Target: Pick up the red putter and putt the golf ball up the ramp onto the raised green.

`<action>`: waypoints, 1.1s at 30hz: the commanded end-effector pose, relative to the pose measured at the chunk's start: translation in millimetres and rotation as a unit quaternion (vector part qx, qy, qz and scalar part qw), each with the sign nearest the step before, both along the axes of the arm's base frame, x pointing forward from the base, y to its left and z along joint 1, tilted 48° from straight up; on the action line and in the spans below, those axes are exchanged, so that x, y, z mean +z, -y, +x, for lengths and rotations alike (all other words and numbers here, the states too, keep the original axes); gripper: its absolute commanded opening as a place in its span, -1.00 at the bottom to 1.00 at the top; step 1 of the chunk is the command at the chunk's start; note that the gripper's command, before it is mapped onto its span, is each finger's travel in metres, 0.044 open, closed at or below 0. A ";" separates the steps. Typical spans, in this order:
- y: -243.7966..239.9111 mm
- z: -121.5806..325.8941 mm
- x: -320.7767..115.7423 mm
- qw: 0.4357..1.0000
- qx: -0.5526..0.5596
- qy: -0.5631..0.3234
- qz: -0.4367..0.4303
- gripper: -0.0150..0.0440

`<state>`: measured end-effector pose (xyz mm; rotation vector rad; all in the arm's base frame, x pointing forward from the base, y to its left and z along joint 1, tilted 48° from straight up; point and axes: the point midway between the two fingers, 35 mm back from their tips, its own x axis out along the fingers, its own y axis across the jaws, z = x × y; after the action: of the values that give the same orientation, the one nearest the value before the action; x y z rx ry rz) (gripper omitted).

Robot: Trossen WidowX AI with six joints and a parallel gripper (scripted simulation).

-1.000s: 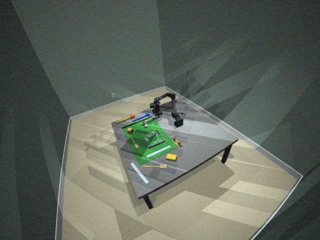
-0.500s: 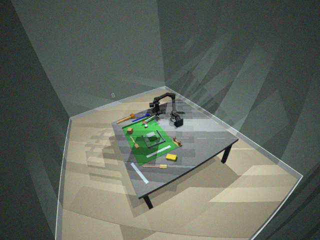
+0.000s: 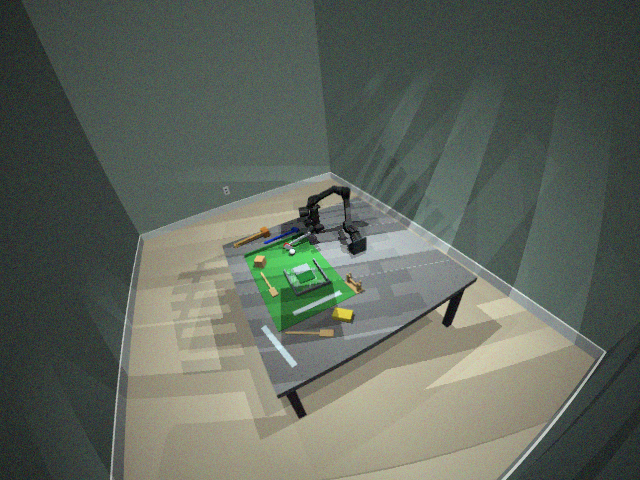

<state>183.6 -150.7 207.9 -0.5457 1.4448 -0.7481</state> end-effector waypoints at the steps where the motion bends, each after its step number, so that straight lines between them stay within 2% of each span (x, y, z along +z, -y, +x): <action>1: -30.6 5.6 -37.5 1.000 0.005 -0.014 0.008 -0.49; 7: -65.4 0.0 -74.1 1.000 0.006 -0.013 -0.005 -0.49; 25: -108.9 0.5 -34.4 0.999 0.024 0.019 0.012 -0.49; 33: -102.6 0.3 -40.6 1.000 0.022 0.012 0.008 -0.49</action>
<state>183.5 -48.0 167.7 -0.5506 1.4126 -0.7067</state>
